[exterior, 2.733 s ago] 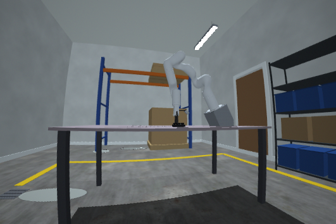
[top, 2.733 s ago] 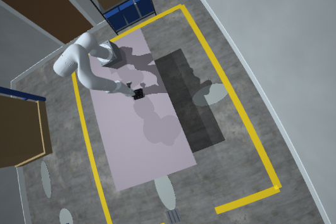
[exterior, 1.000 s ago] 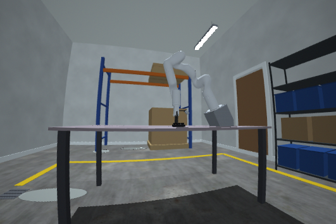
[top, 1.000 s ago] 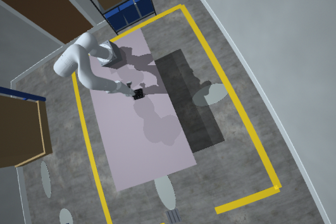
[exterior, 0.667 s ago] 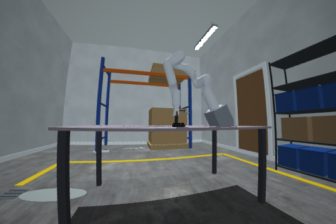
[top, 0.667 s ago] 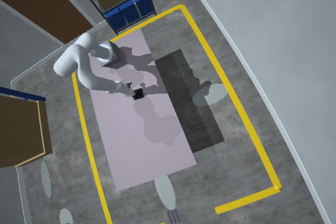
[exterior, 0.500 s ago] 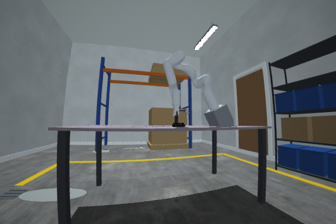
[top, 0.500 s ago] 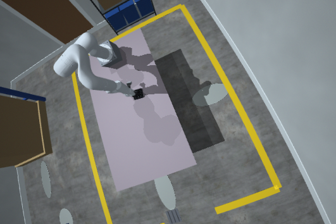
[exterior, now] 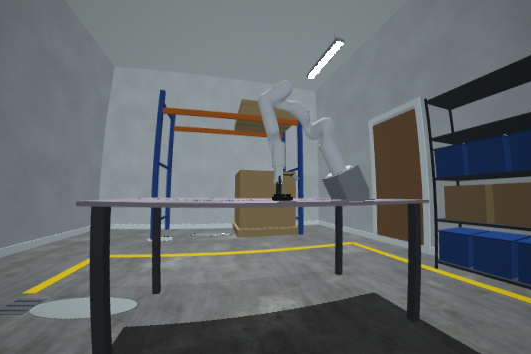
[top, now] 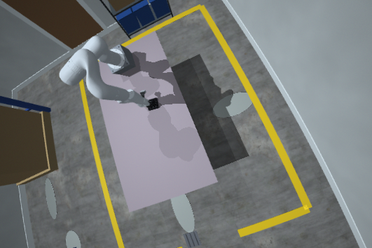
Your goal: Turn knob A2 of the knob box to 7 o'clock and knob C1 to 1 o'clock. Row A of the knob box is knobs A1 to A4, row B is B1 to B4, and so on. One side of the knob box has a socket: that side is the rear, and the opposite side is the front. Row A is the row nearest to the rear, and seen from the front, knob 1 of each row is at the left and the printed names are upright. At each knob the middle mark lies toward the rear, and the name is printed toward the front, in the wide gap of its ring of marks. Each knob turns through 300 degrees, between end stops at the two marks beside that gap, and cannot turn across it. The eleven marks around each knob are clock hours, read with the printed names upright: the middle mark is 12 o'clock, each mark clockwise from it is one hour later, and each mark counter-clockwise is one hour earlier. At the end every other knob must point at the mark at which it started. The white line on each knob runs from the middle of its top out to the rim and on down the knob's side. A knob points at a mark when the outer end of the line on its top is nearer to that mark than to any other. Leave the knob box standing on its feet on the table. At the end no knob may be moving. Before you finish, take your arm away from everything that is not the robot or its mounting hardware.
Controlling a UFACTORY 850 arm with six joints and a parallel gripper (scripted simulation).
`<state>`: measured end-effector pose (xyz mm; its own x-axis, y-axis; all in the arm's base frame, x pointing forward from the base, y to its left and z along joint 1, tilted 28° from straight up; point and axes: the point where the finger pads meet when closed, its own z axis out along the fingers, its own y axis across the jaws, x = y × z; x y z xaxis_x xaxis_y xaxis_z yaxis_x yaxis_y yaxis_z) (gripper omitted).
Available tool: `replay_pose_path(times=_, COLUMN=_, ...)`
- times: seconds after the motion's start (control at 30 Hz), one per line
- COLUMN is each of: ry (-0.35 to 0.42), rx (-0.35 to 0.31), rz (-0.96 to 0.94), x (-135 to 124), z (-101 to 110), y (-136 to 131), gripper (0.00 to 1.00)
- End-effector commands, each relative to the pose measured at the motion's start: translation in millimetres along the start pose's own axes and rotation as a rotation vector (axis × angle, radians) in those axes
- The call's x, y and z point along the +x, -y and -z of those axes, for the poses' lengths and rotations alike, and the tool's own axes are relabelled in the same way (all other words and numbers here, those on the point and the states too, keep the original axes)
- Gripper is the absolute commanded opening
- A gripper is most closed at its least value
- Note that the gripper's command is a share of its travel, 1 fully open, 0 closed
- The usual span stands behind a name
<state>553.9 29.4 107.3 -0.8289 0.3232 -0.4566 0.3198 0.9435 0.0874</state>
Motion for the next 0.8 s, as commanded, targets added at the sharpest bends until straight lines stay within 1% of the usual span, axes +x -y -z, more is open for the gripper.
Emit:
replay_pose_path(times=0.0, ry=0.001, rx=0.000, rz=0.012, x=-0.5, z=0.3, y=-0.2, gripper=0.08)
replay_pose_path(times=0.37, ry=0.001, rx=0.000, rz=0.078, x=-0.5, z=0.3, y=-0.2, gripper=0.08)
replay_pose_path(times=0.77, ry=0.001, rx=0.000, rz=0.253, x=-0.5, z=0.3, y=-0.2, gripper=0.08)
